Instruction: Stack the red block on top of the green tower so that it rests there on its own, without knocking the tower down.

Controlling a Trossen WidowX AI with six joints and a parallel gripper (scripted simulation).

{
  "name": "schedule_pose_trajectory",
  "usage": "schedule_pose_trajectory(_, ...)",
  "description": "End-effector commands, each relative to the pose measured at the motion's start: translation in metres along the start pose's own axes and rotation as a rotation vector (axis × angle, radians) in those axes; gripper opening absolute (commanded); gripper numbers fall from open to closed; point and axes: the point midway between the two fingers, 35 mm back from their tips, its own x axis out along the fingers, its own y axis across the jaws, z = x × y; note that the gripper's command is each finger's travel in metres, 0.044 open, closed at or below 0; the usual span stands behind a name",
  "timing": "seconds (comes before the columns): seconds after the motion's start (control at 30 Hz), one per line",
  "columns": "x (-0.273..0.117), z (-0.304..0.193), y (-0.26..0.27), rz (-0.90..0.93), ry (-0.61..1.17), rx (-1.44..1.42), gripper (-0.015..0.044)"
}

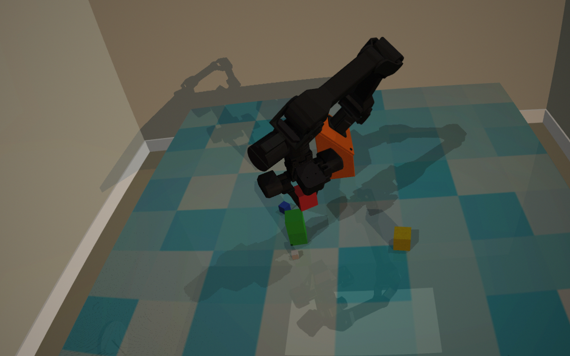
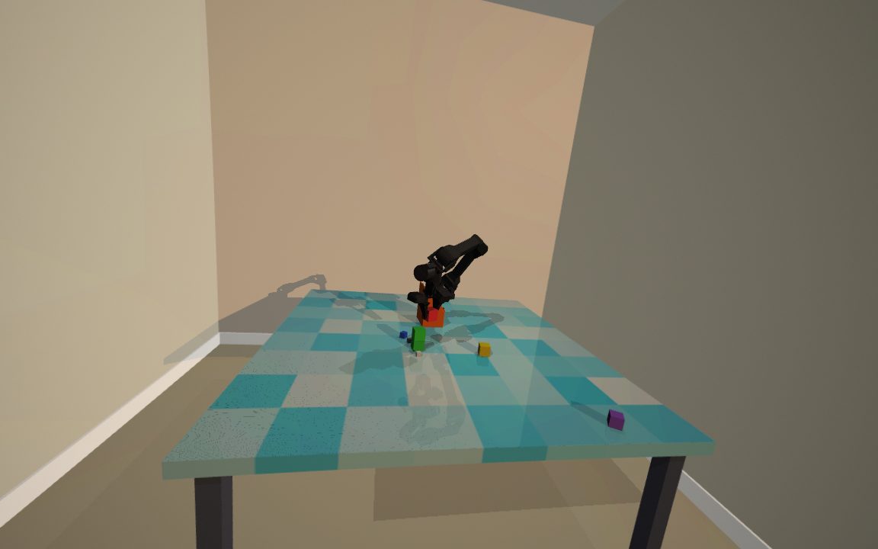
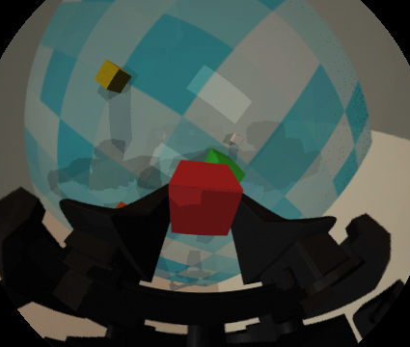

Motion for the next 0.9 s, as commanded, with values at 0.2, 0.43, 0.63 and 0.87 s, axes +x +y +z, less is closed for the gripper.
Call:
schedule_pose_trajectory(0.2, 0.004, -0.016, -0.033, 0.001, 0.001, -0.004, 0.0000)
schedule_pose_trajectory(0.43, 0.020, -0.016, -0.033, 0.002, 0.001, -0.004, 0.0000)
schedule_pose_trajectory(0.63, 0.036, -0.016, -0.033, 0.002, 0.000, -0.004, 0.0000)
schedule_pose_trajectory(0.87, 0.036, -0.016, -0.033, 0.002, 0.000, -0.004, 0.0000)
